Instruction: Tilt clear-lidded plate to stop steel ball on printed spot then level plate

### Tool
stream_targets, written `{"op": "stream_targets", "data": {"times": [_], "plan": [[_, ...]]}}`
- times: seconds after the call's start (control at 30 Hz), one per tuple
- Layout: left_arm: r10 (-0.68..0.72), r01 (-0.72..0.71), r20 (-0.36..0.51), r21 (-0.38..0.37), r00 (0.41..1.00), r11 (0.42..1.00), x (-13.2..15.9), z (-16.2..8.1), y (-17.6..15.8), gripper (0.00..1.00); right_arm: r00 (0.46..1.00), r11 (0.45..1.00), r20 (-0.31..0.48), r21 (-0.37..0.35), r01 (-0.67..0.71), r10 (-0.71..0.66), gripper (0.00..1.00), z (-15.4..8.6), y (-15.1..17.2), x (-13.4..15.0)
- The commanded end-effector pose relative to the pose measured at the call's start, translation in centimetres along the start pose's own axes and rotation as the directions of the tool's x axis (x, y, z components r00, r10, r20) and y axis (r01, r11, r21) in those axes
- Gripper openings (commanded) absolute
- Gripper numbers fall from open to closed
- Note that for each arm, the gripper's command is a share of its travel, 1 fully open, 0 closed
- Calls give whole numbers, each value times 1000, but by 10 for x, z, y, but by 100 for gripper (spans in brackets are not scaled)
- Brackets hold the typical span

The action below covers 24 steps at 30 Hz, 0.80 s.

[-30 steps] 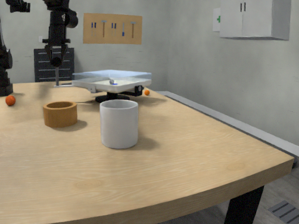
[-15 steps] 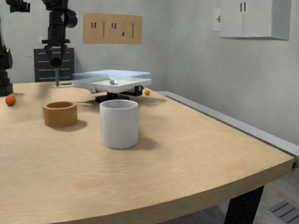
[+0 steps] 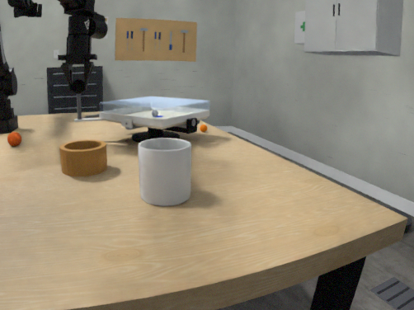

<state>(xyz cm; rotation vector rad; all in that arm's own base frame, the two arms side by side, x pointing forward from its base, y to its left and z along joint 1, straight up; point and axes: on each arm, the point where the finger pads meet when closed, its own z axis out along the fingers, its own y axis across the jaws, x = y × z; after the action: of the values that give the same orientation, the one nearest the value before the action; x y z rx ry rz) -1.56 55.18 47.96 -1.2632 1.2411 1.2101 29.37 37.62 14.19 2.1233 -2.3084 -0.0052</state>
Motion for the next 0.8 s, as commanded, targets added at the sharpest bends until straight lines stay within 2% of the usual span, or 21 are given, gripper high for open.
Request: {"op": "stream_targets", "data": {"times": [0.0,0.77], "plan": [[-9,10,52,-18,999,1000,-20,-8,9,100,999,999,40,35,-15,13,0,-26,-18,-12],[-9,10,52,-18,999,1000,-20,-8,9,100,999,999,43,36,-14,13,0,-23,-16,-22]]}}
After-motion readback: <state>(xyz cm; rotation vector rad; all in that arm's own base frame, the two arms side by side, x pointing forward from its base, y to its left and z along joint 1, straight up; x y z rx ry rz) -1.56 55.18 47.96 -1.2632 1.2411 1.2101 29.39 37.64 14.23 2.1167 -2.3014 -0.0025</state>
